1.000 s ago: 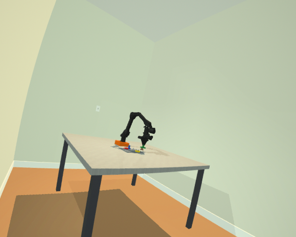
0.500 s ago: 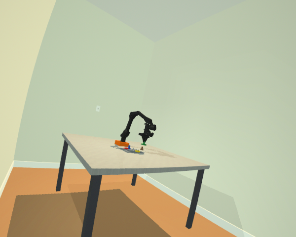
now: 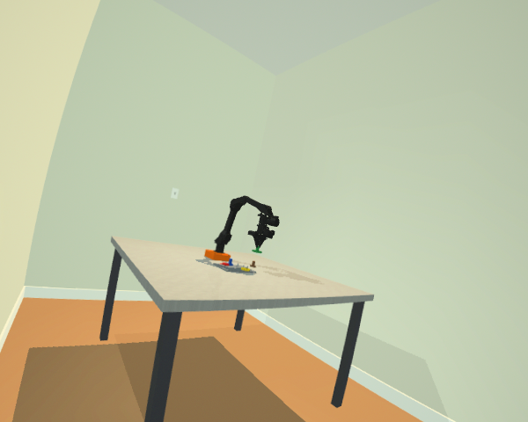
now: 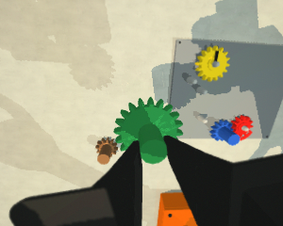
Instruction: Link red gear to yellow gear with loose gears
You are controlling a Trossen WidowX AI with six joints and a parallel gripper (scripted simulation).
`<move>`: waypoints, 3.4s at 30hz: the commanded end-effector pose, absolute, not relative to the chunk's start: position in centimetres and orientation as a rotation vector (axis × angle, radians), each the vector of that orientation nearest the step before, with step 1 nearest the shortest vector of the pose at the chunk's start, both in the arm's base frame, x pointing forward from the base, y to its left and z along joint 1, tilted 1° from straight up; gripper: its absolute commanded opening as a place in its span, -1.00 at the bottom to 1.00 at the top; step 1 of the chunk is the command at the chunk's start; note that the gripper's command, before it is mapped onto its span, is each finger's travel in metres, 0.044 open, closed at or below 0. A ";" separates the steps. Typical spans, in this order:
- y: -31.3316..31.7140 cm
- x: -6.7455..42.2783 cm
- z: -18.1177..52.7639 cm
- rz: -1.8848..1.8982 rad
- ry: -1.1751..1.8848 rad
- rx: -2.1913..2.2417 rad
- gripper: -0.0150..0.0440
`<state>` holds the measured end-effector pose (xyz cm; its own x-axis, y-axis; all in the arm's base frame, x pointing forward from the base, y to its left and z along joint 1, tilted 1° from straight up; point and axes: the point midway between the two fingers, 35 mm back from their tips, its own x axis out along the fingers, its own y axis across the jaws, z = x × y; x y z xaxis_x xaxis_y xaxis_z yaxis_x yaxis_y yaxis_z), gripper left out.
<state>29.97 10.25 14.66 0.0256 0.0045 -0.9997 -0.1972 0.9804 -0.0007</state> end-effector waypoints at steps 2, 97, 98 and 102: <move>10.2 29.9 16.1 0.157 1.524 -0.147 -0.49; -0.6 27.6 8.8 0.477 1.477 -0.493 -0.49; -0.6 27.6 8.8 0.500 1.472 -0.516 -0.49; -0.6 27.6 8.8 0.589 1.448 -0.609 -0.49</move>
